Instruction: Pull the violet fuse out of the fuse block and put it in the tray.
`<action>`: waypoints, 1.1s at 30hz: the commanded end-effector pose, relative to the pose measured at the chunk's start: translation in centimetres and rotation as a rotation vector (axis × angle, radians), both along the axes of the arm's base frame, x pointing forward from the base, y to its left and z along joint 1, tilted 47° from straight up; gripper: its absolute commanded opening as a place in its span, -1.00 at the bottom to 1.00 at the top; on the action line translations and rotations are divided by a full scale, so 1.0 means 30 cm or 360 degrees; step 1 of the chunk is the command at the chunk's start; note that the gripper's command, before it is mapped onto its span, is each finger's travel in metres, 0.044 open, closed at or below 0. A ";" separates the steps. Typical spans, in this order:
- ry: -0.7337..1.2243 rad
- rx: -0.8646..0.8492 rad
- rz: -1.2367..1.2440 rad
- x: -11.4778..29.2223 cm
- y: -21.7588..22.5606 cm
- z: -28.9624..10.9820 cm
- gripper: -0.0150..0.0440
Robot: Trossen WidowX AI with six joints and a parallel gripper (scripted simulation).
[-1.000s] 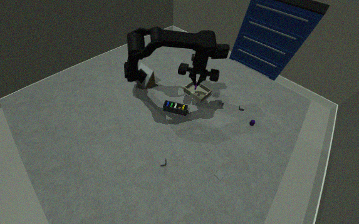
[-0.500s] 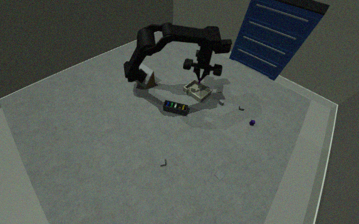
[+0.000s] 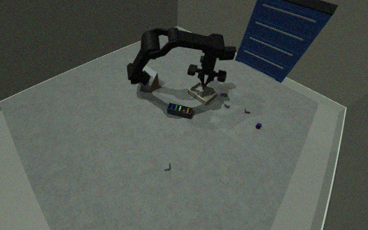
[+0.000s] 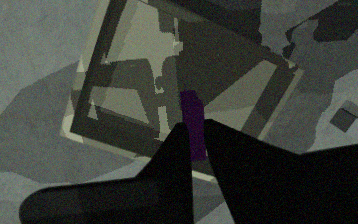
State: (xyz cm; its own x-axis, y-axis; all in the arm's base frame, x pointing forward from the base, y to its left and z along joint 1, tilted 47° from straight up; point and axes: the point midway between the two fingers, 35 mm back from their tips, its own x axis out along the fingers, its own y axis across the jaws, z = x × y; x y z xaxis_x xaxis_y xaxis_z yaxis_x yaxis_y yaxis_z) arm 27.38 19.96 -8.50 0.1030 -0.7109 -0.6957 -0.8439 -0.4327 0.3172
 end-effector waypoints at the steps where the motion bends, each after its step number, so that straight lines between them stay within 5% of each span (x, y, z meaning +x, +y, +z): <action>1: 0.0003 -0.0007 0.0003 0.002 -0.018 -0.013 -0.49; 7: 0.0003 -0.0008 0.0003 0.004 -0.036 -0.029 -0.49; 20: 0.0001 -0.0003 -0.0001 0.002 -0.022 -0.019 0.63; 33: 0.0005 -0.0006 0.0003 -0.011 0.060 0.063 0.63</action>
